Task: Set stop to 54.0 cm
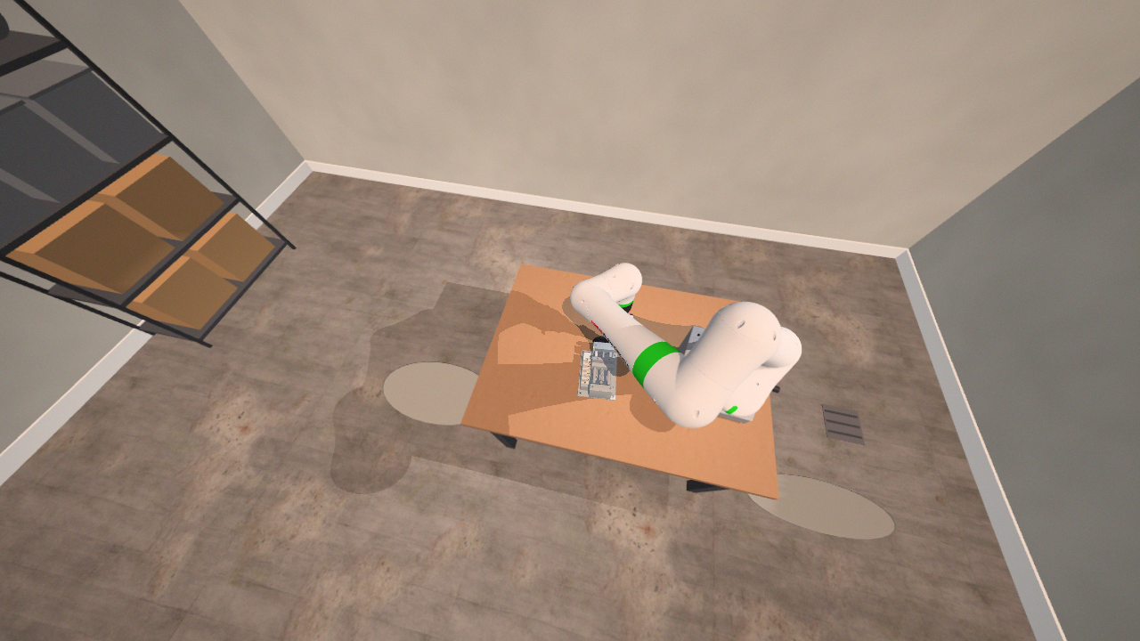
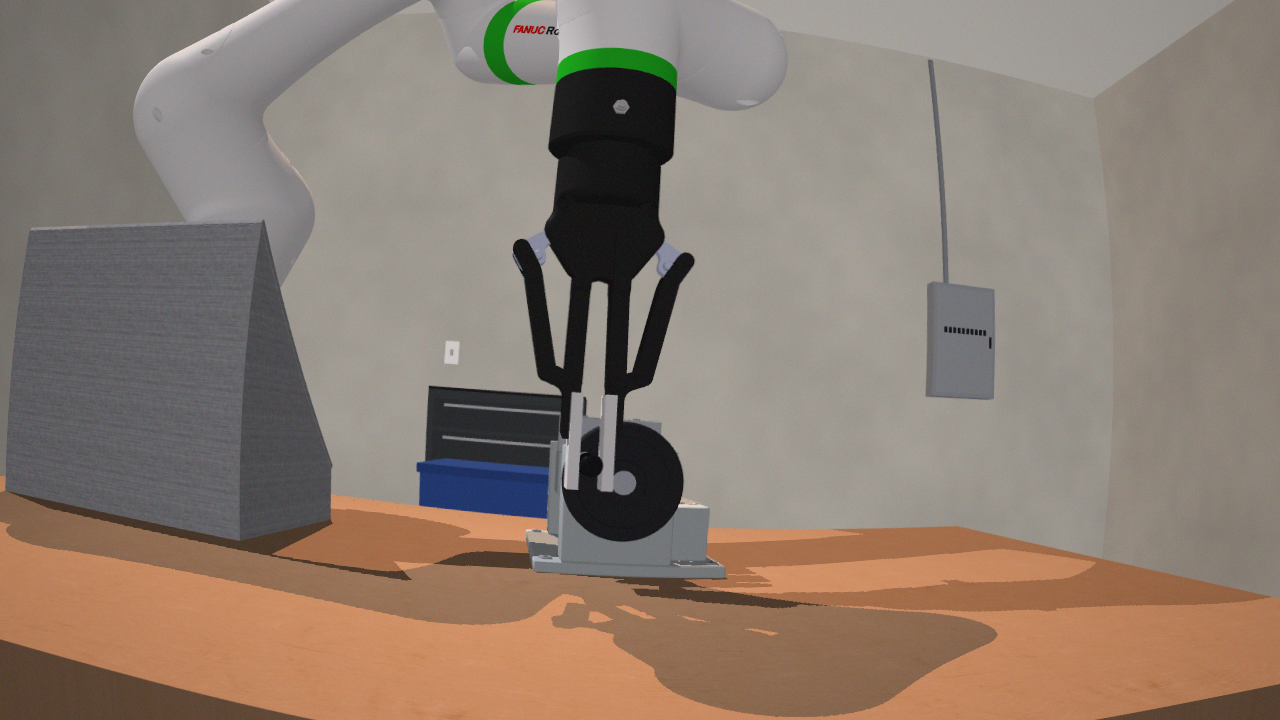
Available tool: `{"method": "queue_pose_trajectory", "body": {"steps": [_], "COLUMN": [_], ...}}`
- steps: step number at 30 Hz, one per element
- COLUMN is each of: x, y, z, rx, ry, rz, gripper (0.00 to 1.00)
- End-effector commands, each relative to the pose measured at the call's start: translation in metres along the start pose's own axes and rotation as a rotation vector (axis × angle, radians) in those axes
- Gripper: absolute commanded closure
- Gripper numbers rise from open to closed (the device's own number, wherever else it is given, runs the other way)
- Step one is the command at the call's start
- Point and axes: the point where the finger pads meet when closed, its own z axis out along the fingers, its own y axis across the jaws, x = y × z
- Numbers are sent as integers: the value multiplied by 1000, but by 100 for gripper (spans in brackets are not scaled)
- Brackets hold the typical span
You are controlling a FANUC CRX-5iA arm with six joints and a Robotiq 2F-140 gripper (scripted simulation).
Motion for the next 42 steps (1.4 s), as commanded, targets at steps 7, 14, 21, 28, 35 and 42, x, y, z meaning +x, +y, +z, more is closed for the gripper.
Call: {"method": "queue_pose_trajectory", "body": {"steps": [7,14,21,28,35,42], "x": [0,0,0,0,0,0], "y": [0,1,1,1,2,2], "z": [1,2,2,4,6,7], "rx": [0,0,0,0,0,0], "ry": [0,0,0,0,0,0], "rz": [0,0,0,0,0,0], "gripper": [96,96,96,96,96,96]}}
